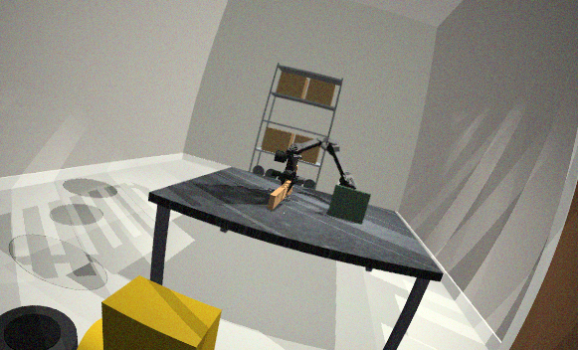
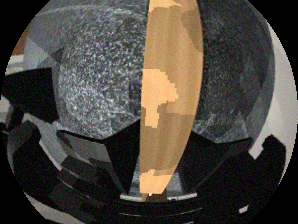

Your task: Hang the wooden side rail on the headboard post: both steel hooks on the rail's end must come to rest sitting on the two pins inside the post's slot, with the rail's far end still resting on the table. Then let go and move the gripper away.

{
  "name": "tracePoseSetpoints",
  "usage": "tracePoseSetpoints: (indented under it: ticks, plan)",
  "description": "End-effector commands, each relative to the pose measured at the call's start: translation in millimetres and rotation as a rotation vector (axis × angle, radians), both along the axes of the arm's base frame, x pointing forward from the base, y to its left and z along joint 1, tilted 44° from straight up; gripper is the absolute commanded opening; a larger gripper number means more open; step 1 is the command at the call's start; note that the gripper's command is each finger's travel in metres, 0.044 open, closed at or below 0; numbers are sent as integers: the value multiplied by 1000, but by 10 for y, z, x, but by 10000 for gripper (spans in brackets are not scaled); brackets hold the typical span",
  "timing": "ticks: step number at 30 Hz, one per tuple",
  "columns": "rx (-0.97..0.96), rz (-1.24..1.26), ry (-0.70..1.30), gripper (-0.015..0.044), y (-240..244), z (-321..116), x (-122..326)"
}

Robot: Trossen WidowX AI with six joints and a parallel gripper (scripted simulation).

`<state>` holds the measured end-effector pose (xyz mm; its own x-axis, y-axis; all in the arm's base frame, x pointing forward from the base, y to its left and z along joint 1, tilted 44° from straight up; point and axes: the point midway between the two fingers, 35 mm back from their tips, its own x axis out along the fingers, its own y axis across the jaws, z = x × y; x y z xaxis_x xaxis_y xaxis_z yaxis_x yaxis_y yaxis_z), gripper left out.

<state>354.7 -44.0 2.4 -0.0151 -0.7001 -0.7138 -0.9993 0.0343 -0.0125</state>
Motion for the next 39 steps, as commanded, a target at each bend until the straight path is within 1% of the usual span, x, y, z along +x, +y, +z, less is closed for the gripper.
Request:
tracePoseSetpoints:
  ticks: [1,39]
  plan:
    - [5,3,-15,0,16,18,46]
    - [5,3,-15,0,-11,52,90]
